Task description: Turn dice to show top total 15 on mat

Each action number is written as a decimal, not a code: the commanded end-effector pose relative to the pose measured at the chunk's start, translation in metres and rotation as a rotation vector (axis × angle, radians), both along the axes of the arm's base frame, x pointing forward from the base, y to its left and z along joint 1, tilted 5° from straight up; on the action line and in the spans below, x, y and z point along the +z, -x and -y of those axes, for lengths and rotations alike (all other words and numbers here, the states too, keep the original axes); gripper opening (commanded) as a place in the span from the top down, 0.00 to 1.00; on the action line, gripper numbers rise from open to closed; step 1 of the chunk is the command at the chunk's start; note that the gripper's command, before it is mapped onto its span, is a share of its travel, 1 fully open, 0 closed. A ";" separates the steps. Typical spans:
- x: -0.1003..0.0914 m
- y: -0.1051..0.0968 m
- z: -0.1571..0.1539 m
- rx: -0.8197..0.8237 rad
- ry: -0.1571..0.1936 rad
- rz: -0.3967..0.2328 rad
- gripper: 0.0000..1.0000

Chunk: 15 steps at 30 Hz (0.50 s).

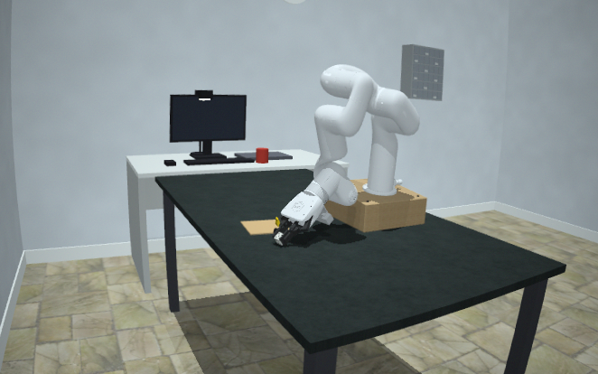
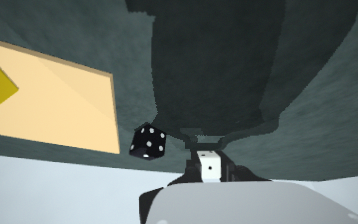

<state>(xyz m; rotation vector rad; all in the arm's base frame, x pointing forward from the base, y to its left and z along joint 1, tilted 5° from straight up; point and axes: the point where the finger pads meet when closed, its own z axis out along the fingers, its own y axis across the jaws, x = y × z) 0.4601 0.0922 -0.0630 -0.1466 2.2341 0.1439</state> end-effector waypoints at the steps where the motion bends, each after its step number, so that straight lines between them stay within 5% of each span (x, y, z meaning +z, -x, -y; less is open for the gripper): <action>1: 0.001 -0.001 0.000 0.000 0.000 0.002 0.79; 15: 0.001 -0.001 0.000 0.000 0.000 0.002 0.75</action>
